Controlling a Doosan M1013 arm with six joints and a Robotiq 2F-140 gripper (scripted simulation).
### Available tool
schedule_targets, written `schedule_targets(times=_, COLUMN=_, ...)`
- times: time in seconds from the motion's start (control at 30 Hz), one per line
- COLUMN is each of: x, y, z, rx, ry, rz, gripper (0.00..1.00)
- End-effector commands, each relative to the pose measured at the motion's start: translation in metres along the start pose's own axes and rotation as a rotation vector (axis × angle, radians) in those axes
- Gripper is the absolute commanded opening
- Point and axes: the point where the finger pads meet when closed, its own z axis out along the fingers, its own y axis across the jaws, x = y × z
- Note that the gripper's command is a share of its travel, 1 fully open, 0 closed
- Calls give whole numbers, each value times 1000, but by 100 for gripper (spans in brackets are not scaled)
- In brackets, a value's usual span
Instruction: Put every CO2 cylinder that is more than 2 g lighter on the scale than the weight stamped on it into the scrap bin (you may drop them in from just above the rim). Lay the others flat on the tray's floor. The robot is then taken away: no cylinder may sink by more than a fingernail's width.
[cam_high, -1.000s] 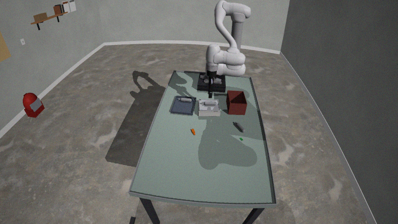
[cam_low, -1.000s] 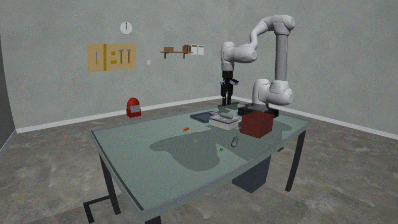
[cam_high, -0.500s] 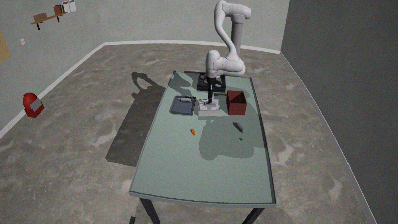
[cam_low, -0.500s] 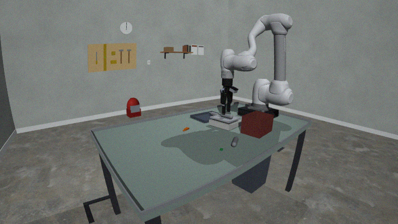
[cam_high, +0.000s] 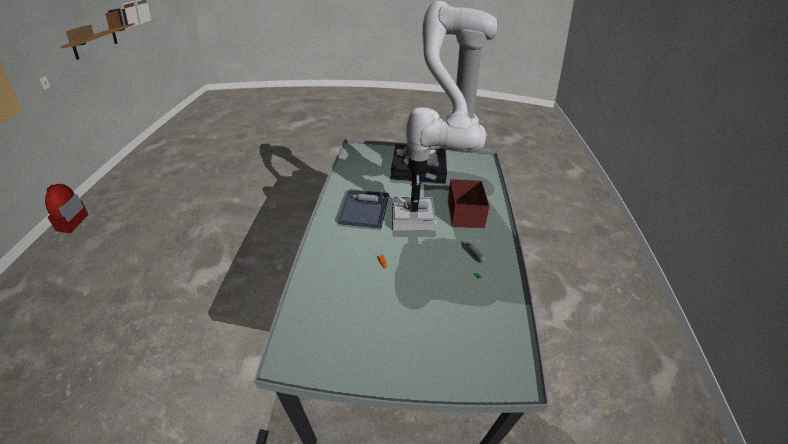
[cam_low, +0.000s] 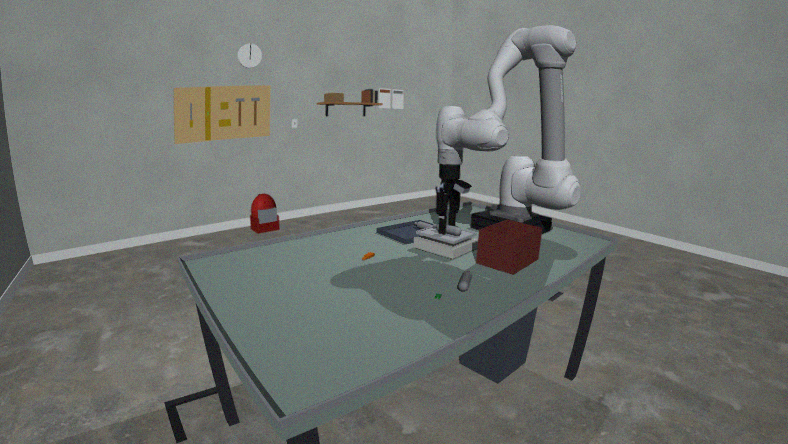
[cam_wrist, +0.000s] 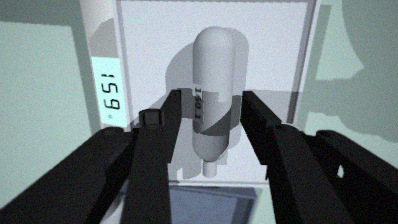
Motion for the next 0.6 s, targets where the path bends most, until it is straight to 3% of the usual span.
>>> schedule_targets(times=0.0, x=0, y=1, z=1, rx=-1, ry=0, rz=0, gripper=41)
schedule_targets(times=0.33, x=0, y=1, z=1, rx=-1, ry=0, rz=0, gripper=41)
schedule_targets(times=0.37, x=0, y=1, z=1, rx=-1, ry=0, rz=0, gripper=10)
schedule_targets(times=0.57, x=0, y=1, z=1, rx=-1, ry=0, rz=0, gripper=10)
